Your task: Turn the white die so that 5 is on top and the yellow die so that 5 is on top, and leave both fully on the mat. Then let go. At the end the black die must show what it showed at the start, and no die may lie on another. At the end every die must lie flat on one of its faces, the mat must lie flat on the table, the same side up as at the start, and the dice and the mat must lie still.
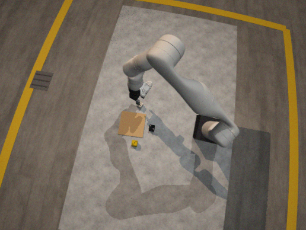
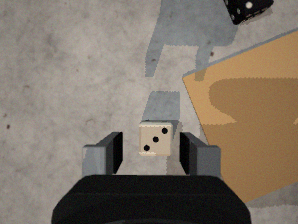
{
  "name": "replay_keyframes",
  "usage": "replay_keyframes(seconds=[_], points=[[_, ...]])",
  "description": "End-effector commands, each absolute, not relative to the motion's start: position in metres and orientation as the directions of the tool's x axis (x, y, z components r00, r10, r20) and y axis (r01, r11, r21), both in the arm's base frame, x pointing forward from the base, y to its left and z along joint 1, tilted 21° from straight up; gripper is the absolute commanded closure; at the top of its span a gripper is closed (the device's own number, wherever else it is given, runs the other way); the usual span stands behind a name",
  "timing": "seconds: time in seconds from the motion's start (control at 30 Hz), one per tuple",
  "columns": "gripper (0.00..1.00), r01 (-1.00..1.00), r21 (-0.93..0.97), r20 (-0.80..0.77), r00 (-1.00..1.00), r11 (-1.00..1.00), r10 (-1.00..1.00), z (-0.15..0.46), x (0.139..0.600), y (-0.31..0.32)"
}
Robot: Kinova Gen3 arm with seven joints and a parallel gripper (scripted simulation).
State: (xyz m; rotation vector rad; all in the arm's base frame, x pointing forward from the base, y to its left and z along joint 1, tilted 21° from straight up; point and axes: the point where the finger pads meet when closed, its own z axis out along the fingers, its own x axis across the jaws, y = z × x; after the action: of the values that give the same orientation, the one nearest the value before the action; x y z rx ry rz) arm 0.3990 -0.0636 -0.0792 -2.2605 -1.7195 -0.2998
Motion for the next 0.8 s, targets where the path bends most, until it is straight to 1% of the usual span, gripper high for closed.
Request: replay_keyframes(seconds=[0.0, 0.77], points=[[0.13, 0.961, -0.104, 0.337, 0.277, -0.256, 0.900, -0.085, 0.399, -0.057], [0.13, 0.961, -0.104, 0.337, 0.277, -0.256, 0.900, -0.104, 0.400, -0.050]])
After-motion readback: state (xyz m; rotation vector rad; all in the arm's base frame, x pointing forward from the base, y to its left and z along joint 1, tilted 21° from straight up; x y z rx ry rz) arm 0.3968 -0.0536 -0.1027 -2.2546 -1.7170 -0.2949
